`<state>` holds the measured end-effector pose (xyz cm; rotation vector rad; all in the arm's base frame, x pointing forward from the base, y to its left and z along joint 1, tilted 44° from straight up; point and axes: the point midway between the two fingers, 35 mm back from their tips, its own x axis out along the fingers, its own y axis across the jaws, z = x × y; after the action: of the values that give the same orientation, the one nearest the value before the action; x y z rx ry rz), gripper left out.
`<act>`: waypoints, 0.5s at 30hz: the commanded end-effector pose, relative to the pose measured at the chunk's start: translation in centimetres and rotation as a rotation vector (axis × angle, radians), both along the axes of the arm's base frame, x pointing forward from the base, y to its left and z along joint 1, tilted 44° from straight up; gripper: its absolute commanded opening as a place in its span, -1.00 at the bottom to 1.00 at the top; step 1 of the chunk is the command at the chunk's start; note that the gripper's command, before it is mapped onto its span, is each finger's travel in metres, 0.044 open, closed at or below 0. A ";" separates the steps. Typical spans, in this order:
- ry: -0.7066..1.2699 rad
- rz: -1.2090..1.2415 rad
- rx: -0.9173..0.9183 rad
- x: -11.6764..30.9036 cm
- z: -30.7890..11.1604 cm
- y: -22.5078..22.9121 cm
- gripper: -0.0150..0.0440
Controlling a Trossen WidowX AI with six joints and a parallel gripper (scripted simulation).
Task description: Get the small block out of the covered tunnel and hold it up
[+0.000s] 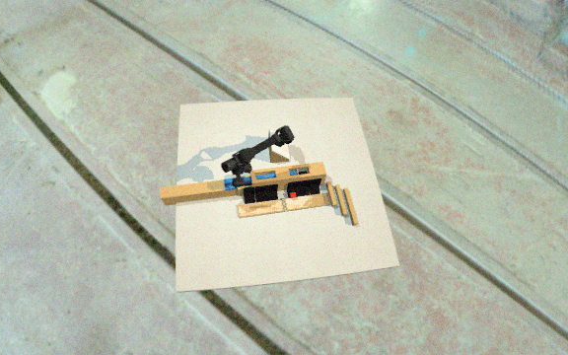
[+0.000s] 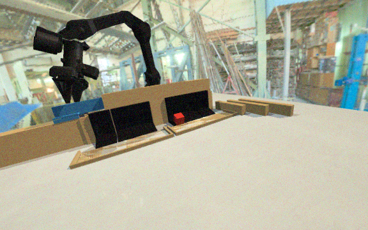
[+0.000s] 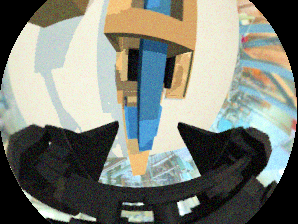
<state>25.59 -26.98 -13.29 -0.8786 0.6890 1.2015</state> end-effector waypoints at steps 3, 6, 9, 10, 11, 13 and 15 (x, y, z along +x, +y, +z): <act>0.002 -0.003 0.010 0.1 -0.9 1.0 1.00; 0.002 -0.003 0.010 0.1 -1.3 1.3 1.00; 0.002 -0.003 0.010 0.1 -1.6 1.6 1.00; 0.002 -0.003 0.010 0.1 -1.7 1.7 1.00; 0.002 -0.003 0.010 0.1 -1.8 1.9 1.00; 0.002 -0.003 0.010 0.1 -2.1 2.1 1.00; 0.001 0.000 0.003 0.1 -1.7 1.6 0.91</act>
<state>25.70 -25.35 -15.04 -0.8750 0.6871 1.2040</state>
